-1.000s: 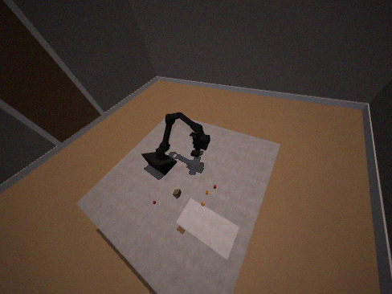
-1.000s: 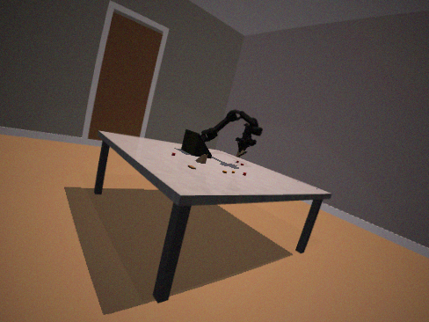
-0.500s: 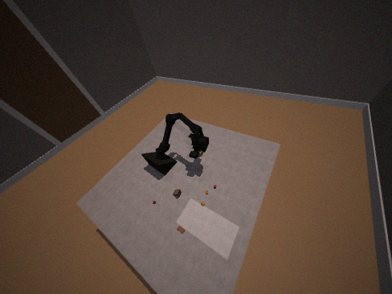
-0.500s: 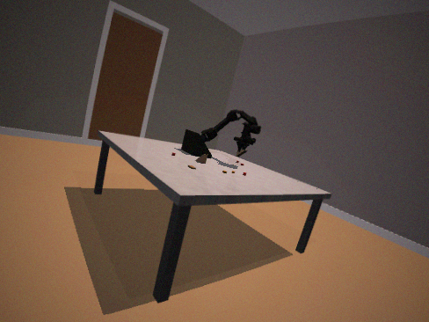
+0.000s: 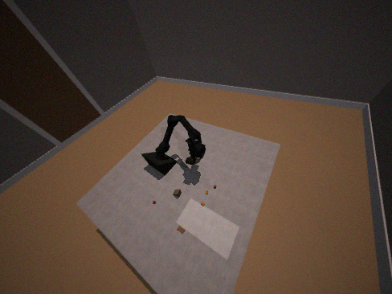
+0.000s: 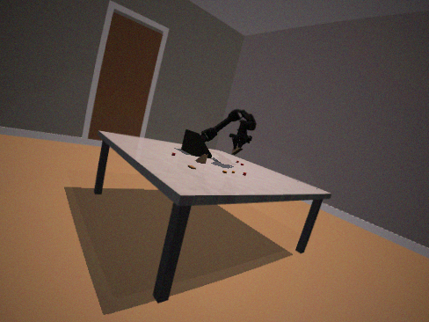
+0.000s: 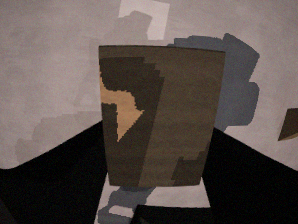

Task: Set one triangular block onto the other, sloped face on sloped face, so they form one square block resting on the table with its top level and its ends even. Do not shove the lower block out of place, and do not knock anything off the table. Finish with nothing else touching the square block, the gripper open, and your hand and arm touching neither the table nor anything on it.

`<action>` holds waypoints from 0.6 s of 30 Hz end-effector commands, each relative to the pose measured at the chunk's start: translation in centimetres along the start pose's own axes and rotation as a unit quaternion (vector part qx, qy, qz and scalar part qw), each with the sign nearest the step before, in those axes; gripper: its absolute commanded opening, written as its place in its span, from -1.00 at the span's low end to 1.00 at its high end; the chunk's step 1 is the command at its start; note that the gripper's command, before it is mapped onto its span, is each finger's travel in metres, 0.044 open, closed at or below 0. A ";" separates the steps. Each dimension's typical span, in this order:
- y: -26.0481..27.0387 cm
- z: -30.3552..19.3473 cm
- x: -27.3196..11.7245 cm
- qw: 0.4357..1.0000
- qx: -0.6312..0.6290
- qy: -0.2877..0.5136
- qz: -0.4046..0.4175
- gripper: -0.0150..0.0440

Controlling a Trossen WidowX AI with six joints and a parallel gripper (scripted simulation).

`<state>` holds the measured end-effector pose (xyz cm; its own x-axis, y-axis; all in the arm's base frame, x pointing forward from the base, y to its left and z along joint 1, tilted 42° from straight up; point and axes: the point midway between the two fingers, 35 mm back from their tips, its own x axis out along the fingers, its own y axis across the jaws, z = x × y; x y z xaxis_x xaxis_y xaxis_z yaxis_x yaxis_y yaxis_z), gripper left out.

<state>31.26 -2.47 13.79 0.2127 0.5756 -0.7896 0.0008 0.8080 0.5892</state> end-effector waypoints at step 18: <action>-10.2 -1.4 -1.0 1.000 0.005 0.012 -0.020 -0.49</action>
<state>30.03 -9.94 9.27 0.1986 0.5470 -0.8132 0.0163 0.8278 0.5608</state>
